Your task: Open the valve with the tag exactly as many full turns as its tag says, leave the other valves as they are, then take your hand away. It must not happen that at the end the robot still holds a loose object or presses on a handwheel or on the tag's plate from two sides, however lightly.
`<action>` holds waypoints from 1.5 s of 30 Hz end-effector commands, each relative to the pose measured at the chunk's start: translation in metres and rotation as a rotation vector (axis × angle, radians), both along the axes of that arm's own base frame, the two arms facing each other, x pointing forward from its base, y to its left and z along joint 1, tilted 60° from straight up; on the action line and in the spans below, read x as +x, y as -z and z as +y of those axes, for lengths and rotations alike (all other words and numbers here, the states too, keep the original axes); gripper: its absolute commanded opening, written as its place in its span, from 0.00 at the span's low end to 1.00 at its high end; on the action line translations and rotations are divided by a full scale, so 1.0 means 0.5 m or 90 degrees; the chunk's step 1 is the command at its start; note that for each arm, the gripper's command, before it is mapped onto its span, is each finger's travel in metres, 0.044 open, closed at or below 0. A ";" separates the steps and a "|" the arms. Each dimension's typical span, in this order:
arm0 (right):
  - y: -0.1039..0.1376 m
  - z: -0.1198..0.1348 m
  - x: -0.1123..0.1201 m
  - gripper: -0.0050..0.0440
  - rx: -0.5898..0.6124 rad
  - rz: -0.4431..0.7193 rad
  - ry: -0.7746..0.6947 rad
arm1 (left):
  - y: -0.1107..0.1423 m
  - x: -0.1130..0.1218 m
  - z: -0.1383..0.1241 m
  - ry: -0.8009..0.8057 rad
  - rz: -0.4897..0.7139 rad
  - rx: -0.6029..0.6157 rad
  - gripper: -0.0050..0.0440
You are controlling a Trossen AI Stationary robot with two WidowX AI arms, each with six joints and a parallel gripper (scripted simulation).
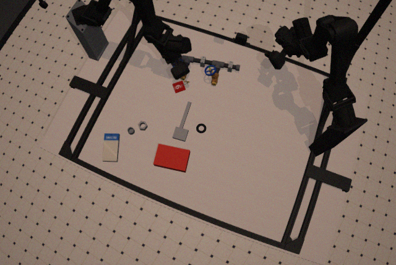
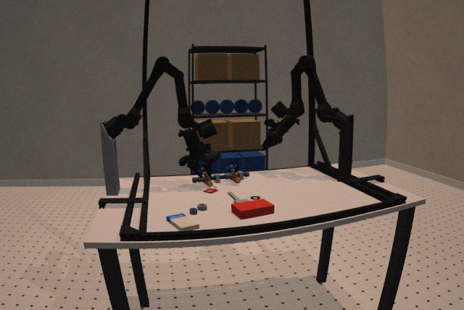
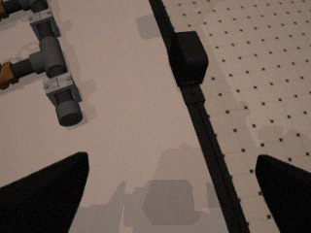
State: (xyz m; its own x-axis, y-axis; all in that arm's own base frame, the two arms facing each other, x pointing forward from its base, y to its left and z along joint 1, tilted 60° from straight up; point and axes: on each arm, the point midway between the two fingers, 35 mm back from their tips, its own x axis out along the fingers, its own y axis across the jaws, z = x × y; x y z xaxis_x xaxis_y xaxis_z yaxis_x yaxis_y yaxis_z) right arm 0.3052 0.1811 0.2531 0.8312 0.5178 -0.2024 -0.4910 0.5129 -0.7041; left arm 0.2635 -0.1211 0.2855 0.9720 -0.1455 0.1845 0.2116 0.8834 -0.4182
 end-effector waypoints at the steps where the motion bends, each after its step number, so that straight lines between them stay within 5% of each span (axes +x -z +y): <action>1: 0.000 0.000 0.000 0.10 -0.118 -0.074 -0.029 | 0.000 0.000 0.000 0.000 0.000 0.000 0.92; 7: 0.000 0.000 0.000 0.10 -0.130 -0.081 -0.032 | 0.000 0.000 0.000 0.000 0.000 0.000 0.92; 27: 0.000 0.000 0.000 0.92 -0.098 -0.061 -0.024 | 0.000 0.000 0.000 0.000 0.000 0.000 0.92; 45: 0.000 0.000 0.000 0.92 0.377 0.235 0.092 | 0.000 0.000 0.000 0.000 0.000 0.000 0.92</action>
